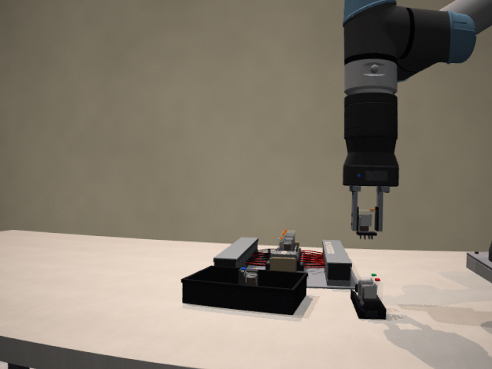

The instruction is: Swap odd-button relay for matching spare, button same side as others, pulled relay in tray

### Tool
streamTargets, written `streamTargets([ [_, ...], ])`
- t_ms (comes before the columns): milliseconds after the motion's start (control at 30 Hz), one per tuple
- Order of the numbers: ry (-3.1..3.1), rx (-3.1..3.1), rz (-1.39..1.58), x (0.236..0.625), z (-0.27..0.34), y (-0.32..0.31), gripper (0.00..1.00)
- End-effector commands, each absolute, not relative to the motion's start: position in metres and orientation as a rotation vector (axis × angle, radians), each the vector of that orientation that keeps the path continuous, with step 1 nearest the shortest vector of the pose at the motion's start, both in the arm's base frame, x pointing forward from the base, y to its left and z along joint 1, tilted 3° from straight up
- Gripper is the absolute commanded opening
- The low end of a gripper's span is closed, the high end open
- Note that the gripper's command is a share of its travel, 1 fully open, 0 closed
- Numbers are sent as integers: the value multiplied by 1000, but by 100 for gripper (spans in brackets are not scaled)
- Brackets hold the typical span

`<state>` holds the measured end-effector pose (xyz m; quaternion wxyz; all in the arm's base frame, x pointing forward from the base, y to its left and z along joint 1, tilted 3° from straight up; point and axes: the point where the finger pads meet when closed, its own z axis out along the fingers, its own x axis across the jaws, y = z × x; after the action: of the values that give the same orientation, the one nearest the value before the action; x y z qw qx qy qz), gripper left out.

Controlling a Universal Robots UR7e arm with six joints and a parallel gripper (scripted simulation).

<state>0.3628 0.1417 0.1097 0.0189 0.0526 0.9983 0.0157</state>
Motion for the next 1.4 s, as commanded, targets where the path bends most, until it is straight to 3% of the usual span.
streamTargets([
  [0,3098,163,49,363,111,142,0],
  [1367,3099,163,49,363,107,142,0],
])
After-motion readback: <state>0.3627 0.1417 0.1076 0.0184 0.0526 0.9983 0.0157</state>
